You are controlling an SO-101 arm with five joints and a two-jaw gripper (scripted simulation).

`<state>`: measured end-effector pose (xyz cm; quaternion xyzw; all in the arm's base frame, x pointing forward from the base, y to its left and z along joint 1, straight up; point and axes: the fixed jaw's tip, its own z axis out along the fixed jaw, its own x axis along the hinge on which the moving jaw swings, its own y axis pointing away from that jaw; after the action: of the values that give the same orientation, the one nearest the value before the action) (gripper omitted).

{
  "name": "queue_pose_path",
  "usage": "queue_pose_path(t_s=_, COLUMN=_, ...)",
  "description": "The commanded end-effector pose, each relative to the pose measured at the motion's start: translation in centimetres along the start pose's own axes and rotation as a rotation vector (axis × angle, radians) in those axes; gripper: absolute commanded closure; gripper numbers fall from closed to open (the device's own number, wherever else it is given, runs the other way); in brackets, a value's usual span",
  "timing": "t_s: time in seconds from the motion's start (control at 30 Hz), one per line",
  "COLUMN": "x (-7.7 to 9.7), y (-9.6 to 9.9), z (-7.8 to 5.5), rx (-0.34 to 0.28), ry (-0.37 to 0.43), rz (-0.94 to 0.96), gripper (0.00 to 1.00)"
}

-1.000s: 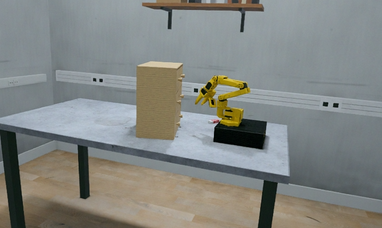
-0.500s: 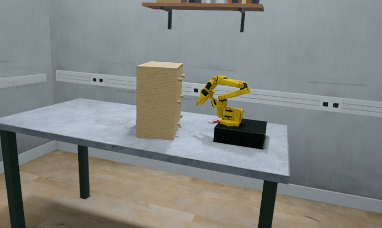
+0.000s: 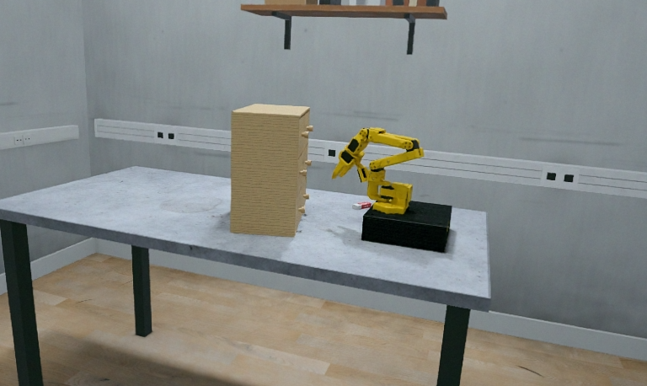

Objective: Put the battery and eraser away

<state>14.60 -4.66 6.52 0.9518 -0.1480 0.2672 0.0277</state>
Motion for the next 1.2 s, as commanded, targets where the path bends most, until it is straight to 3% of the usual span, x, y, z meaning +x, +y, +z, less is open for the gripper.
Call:
queue_pose_path(t_s=0.0, x=-0.5, y=-0.1, z=0.2, rx=0.004, ry=-0.020, rz=-0.012, gripper=0.79)
queue_pose_path(t_s=0.9, x=-0.5, y=-0.1, z=0.2, rx=0.004, ry=-0.020, rz=-0.012, gripper=0.79)
queue_pose_path(t_s=1.17, x=0.2, y=-3.5, z=0.7, rx=0.111, ry=-0.023, rz=-0.225, gripper=0.79)
